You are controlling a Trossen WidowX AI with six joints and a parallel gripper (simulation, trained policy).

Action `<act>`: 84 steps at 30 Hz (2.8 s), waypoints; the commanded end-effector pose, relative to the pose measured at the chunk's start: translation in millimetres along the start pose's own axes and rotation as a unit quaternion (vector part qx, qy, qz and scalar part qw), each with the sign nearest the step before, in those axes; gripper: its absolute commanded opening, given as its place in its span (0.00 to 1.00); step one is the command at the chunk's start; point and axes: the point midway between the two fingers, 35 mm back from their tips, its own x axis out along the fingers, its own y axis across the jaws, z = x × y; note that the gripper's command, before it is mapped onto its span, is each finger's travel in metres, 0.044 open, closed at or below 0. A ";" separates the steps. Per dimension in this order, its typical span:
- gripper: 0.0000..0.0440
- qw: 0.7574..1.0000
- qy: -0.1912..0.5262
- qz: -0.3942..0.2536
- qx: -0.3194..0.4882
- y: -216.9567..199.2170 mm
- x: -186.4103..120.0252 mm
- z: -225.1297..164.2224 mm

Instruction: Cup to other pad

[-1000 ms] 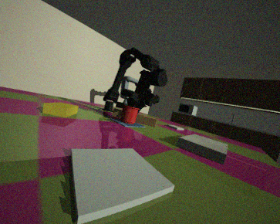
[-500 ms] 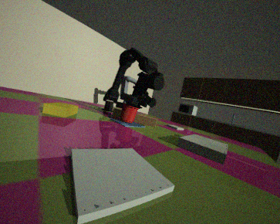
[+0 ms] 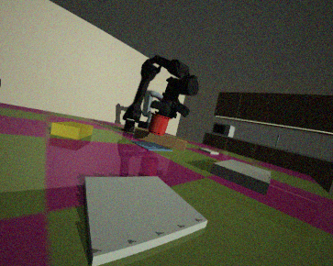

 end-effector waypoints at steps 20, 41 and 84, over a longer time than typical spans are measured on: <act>0.00 0.996 -0.044 -0.020 -0.072 57.2 -32.3 30.5; 0.00 0.991 -0.067 -0.030 -0.112 119.8 -17.9 37.7; 0.31 0.988 -0.122 -0.037 -0.090 152.8 23.8 5.5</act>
